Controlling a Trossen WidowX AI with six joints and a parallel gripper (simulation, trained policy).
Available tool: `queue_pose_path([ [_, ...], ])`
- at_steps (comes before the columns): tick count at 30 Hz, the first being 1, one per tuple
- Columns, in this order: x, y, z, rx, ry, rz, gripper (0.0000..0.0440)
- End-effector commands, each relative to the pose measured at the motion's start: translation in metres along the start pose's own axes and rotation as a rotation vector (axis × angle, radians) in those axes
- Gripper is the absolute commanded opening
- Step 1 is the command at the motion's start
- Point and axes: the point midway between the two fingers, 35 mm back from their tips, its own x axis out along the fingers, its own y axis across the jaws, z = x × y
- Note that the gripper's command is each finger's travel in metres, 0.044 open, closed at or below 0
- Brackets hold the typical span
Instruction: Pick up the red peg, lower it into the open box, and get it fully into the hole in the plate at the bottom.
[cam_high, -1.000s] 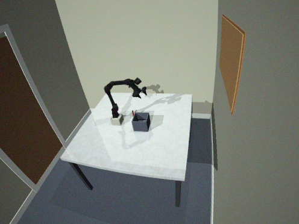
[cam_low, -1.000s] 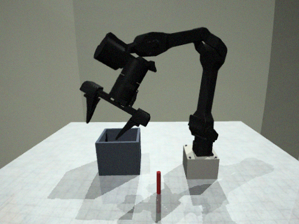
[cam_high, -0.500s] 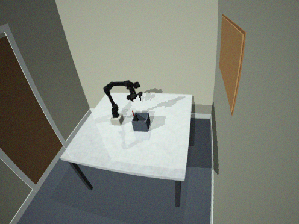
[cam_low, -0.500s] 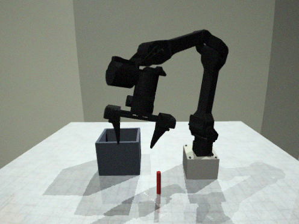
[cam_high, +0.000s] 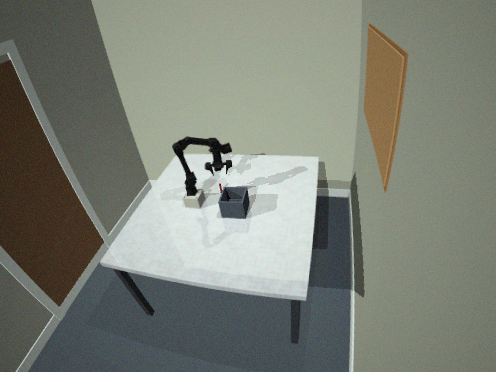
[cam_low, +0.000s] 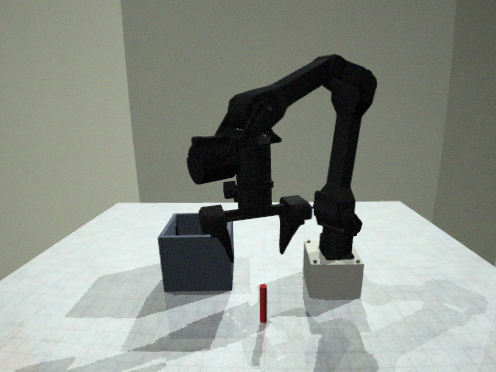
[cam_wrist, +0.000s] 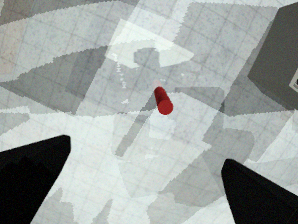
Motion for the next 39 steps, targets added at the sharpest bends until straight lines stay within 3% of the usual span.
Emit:
queue_pose_path([
  [1, 0.014, -0.009, 0.002, -0.022, -0.017, -0.058, 0.044],
  [14, 0.056, -0.02, 0.013, -0.048, -0.079, -0.115, 0.0436],
  [30, 0.104, -0.02, 0.02, -0.018, -0.108, -0.093, 0.0383],
  [33, 0.111, -0.019, 0.019, -0.015, -0.107, -0.085, 0.0342],
  [39, 0.123, -0.012, 0.015, -0.027, -0.093, -0.071, 0.0188],
])
